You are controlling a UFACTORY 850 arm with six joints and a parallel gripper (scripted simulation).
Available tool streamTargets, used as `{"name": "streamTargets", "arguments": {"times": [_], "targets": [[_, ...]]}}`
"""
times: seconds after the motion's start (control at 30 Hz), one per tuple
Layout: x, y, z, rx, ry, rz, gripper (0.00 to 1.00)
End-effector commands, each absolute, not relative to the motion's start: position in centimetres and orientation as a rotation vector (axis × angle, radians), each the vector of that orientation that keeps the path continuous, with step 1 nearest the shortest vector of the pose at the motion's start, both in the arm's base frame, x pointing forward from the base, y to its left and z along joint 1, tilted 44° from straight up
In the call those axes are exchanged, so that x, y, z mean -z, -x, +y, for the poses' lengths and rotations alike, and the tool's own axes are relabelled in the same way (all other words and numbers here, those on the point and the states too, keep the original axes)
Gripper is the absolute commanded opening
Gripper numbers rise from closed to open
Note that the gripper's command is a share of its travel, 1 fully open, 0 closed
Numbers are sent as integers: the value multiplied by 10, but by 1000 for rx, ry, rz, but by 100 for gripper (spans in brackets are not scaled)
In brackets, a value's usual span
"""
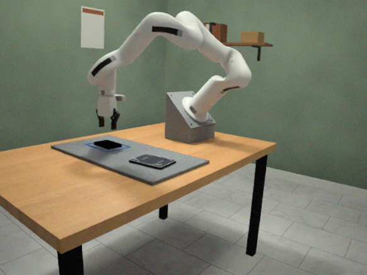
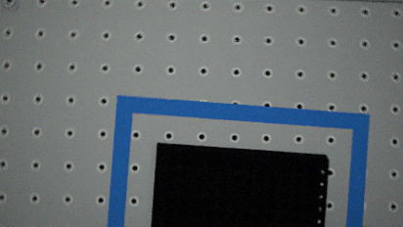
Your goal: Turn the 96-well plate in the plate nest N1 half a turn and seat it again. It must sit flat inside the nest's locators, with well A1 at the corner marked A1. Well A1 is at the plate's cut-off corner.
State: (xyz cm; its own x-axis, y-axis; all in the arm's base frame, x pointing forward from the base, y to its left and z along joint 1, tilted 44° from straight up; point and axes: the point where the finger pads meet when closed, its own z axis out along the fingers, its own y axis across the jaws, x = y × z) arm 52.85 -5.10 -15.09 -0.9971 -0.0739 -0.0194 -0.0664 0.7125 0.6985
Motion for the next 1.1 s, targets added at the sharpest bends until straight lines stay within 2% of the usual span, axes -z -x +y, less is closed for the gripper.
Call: {"name": "streamTargets", "arguments": {"times": [0.0,1.07], "targets": [[152,-530,-51,1206,-391,-2949,100],[152,-530,-51,1157,-1887,-2767,100]]}}
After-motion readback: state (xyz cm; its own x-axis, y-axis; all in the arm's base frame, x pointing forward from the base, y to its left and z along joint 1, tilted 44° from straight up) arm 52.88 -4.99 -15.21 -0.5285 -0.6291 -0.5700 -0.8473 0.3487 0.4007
